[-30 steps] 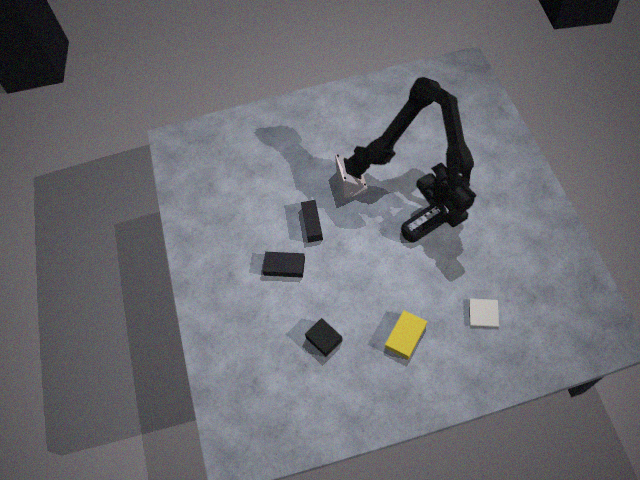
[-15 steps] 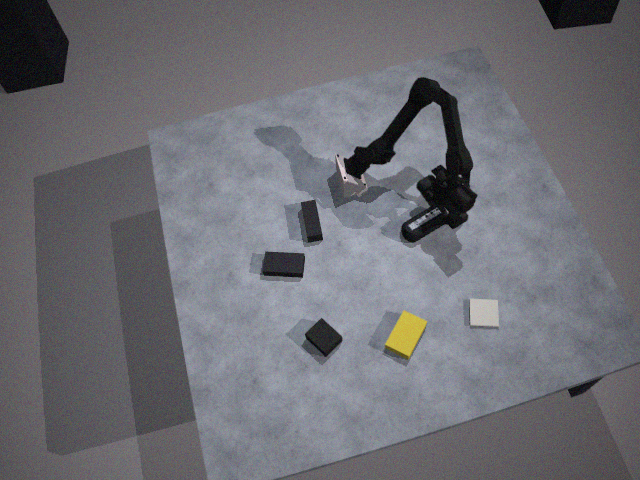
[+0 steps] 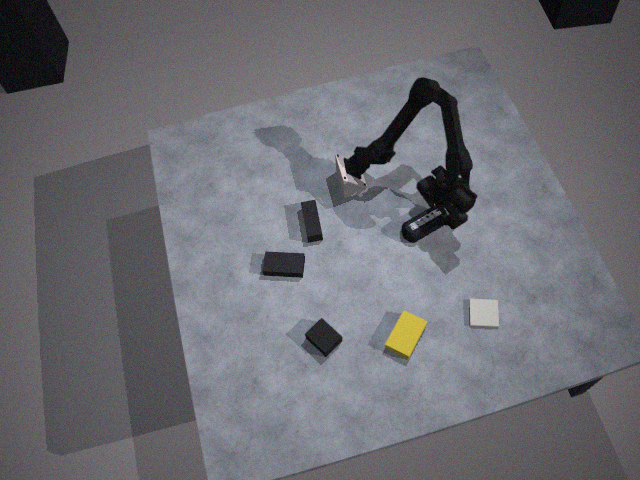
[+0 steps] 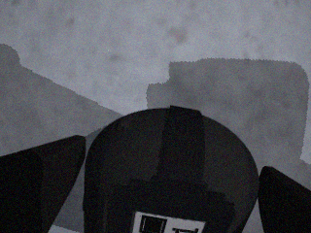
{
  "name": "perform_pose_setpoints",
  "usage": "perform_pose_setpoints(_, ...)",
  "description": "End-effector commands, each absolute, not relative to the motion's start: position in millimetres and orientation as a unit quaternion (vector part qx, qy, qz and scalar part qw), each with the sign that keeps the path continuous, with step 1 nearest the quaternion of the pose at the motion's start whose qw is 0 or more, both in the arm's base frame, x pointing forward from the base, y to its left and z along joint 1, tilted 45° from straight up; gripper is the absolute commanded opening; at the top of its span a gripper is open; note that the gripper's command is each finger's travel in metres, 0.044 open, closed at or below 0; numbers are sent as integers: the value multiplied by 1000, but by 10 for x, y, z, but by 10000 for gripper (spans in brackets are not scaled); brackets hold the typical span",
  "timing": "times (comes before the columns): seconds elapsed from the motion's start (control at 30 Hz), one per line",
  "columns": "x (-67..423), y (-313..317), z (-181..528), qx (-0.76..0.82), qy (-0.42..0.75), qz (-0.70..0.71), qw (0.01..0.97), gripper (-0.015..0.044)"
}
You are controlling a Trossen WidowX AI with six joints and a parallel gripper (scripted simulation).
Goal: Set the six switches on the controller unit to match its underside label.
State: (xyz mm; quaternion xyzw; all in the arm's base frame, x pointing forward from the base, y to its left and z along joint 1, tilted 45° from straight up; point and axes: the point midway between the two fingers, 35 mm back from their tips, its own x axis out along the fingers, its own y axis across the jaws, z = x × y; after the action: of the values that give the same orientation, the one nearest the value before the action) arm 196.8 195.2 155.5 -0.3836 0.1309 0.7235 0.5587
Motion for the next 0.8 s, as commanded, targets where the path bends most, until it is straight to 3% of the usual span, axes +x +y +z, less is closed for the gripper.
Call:
perform_pose_setpoints(0.0, 1969, 1953, 1555, -384, 131, 723, 559, 440)
perform_pose_setpoints(0.3, 1977, 1938, 1551, -384, 131, 723, 559, 440)
perform_pose_setpoints(0.53, 2224, 1352, 1436, -386, 134, 723, 557, 440)
perform_pose_setpoints(0.77, 2240, 1292, 1429, -385, 133, 723, 558, 440)
